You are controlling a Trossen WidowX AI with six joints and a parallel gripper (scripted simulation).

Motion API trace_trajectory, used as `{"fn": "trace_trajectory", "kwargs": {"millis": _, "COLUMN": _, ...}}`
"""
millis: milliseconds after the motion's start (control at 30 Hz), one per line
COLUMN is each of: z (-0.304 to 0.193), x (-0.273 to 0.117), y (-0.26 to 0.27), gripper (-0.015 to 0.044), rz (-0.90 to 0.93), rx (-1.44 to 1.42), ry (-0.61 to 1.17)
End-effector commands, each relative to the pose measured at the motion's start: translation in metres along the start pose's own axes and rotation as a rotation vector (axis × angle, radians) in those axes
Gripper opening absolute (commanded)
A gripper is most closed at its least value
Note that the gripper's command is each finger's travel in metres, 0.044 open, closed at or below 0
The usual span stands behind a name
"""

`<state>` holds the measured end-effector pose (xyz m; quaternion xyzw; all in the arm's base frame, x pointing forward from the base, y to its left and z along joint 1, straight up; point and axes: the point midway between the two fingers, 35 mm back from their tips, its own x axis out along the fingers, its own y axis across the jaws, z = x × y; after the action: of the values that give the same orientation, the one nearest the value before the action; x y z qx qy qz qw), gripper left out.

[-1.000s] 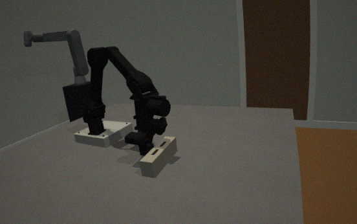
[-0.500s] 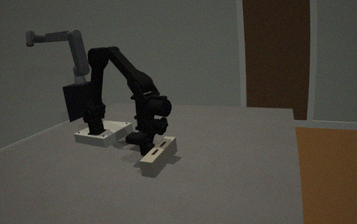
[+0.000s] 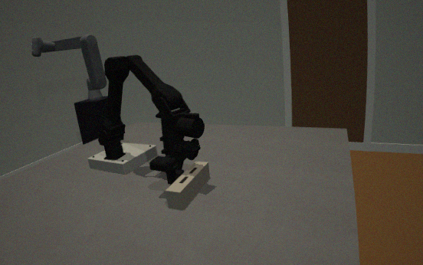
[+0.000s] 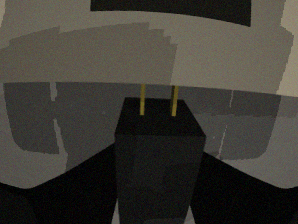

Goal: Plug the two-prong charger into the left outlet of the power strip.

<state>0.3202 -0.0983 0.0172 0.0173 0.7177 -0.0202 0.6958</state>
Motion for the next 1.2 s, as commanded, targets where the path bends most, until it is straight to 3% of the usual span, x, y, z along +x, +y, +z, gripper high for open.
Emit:
{"fn": "trace_trajectory", "kwargs": {"millis": 0, "z": 0.001, "x": 0.001, "y": 0.000, "gripper": 0.0000, "rz": -0.002, "rx": 0.002, "ry": 0.004}}
{"fn": "trace_trajectory", "kwargs": {"millis": 1167, "z": 0.011, "x": 0.000, "y": 0.000, "gripper": 0.0000, "rz": -0.002, "rx": 0.002, "ry": 0.003}}
